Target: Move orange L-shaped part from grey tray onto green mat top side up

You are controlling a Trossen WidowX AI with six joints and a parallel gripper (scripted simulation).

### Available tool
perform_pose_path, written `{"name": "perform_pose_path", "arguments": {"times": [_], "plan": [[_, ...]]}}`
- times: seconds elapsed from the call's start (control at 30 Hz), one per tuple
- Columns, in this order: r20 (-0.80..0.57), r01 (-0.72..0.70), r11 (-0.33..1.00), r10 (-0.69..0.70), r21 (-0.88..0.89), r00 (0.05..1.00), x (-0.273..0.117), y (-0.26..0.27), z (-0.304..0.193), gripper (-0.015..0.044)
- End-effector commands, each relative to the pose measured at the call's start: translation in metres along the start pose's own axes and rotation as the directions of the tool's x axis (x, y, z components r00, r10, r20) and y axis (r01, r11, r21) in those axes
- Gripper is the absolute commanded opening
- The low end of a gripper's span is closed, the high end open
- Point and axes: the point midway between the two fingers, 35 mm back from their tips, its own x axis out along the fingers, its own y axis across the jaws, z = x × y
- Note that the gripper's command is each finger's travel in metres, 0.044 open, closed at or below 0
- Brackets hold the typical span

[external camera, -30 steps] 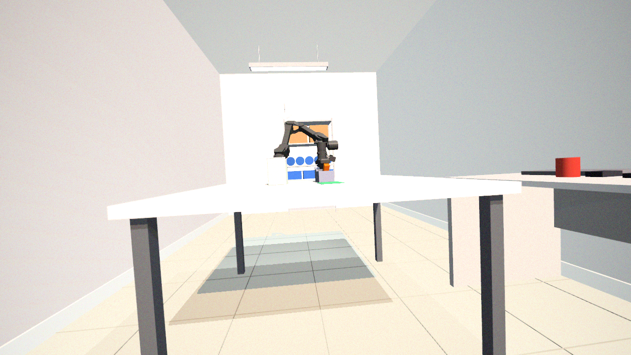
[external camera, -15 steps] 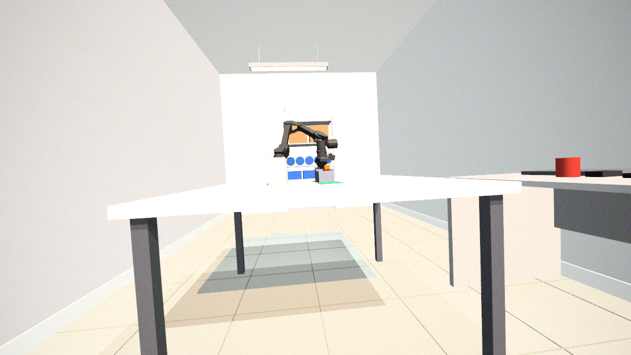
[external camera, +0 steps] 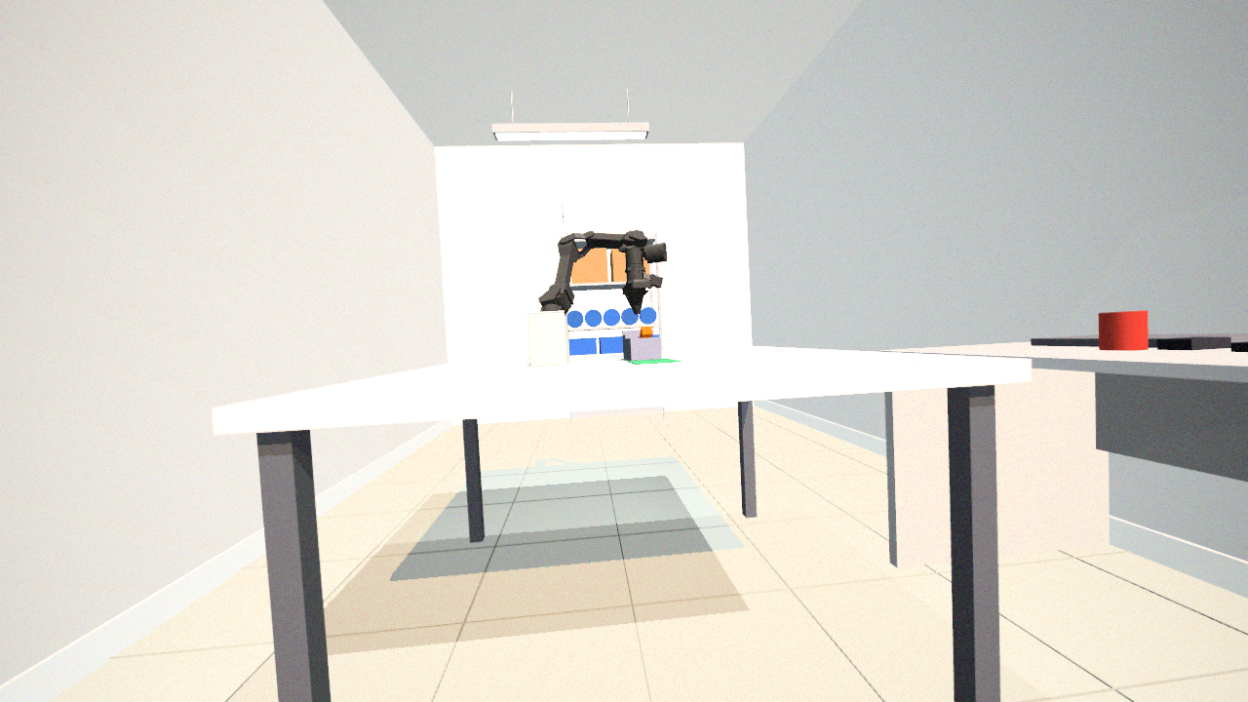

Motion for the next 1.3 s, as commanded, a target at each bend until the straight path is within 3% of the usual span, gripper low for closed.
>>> {"name": "perform_pose_path", "arguments": {"times": [0.0, 0.83, 0.87, 0.97, 1.07, 1.27], "plan": [[-0.009, -0.002, 1.0, 0.002, -0.001, 1.0, -0.005, 0.0, -0.002, 0.018], [-0.004, -0.002, 1.0, 0.002, 0.0, 1.0, -0.002, 0.0, -0.001, 0.018], [-0.004, -0.002, 1.0, 0.002, 0.018, 1.0, -0.002, -0.001, -0.001, 0.0206], [-0.005, 0.0, 0.984, 0.001, 0.178, 1.0, -0.002, -0.008, 0.001, 0.028], [-0.005, 0.004, 0.886, -0.002, 0.465, 1.0, -0.003, -0.023, 0.005, 0.028], [-0.007, 0.008, 0.39, -0.003, 0.921, 1.0, -0.005, -0.058, 0.009, 0.028]]}}
